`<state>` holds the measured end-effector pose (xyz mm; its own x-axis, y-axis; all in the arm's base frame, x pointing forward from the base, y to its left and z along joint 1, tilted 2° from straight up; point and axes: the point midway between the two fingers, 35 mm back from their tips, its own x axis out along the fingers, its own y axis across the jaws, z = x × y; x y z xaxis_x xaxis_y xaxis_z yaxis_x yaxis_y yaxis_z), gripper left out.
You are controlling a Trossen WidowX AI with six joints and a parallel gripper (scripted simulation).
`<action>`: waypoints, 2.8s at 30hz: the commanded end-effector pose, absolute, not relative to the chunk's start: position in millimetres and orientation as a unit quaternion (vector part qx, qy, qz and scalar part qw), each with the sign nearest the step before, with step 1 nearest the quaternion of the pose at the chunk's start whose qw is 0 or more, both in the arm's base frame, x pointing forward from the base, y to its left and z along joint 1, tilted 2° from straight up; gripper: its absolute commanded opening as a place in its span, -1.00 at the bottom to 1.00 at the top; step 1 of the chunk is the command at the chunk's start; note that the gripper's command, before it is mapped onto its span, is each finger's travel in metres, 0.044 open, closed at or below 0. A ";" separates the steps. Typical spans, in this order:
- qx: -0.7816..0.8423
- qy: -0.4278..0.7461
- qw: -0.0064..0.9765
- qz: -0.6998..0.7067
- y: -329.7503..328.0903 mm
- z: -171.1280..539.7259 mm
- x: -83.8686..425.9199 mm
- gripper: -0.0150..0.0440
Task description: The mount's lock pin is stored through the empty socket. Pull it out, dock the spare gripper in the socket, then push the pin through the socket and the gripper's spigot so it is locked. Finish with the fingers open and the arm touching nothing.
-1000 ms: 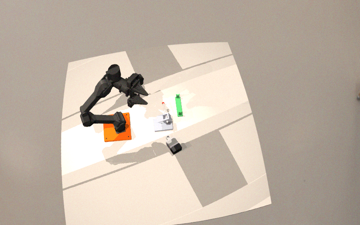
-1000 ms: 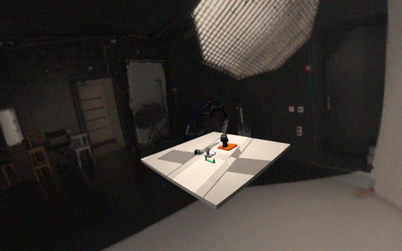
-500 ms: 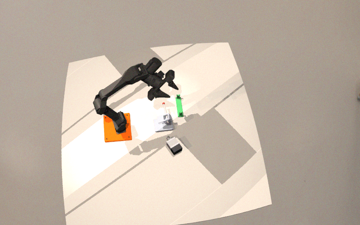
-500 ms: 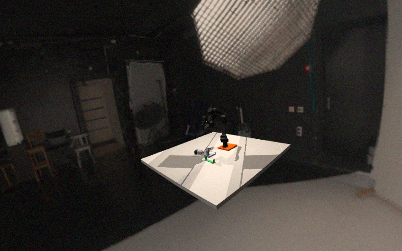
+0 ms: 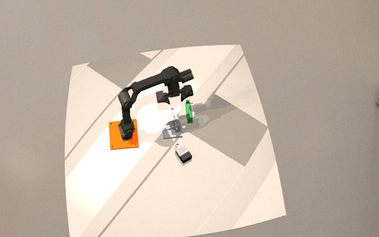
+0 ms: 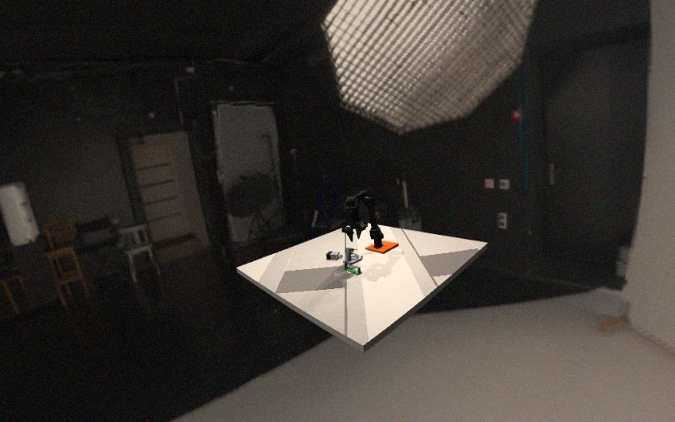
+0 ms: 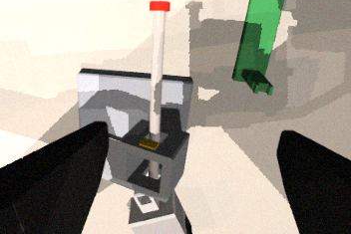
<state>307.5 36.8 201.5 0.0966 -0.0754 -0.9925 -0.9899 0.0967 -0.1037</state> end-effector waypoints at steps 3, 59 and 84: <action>-0.485 0.531 0.529 0.451 43.7 194.6 304.1 0.53; -0.485 0.531 0.529 0.451 41.3 64.1 300.3 0.53; -0.474 0.524 0.540 0.457 42.3 66.1 301.4 -0.49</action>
